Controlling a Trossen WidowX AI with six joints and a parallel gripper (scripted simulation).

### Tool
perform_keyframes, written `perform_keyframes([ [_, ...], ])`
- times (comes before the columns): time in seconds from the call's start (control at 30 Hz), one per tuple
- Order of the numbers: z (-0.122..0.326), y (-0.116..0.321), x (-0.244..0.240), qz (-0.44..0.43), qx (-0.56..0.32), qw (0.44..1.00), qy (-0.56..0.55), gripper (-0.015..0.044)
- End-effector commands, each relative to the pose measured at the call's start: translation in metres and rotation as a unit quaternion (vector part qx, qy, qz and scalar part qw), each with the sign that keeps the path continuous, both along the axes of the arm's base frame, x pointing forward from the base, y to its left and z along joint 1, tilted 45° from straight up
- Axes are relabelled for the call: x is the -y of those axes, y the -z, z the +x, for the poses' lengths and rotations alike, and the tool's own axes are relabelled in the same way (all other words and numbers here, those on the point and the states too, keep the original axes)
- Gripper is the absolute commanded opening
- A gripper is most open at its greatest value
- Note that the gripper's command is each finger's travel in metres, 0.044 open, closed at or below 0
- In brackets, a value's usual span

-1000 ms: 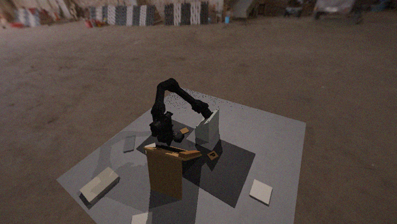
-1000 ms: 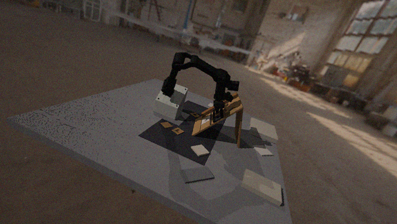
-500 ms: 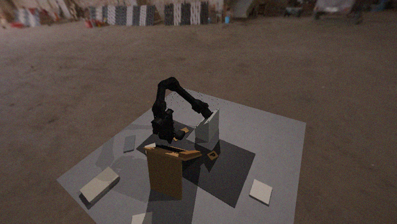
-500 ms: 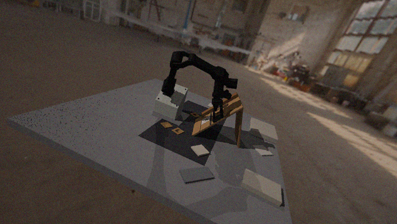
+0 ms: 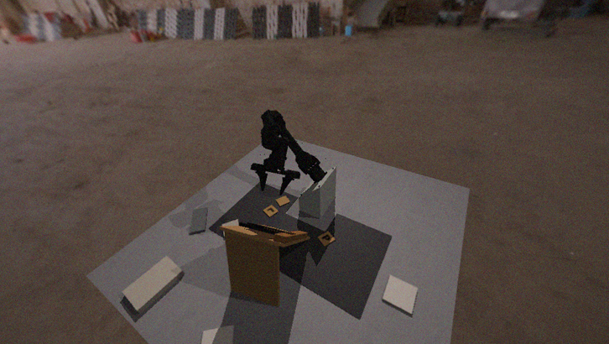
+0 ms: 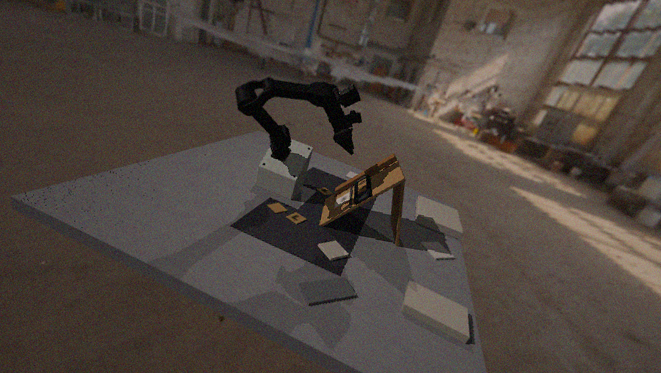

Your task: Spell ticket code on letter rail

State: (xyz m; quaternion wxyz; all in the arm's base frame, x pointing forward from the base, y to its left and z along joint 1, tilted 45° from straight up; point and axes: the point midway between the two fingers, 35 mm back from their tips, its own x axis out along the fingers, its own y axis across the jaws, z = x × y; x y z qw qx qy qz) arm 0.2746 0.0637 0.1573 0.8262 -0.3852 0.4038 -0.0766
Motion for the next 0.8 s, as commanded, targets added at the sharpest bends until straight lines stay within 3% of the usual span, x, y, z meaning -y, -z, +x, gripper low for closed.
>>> perform_keyframes([
  [0.0,-0.026,0.001,-0.0099,0.02,0.043,0.998,-0.049,0.044],
  [0.77,-0.0271,0.0011,-0.0103,0.021,0.045,0.997,-0.051,0.044],
])
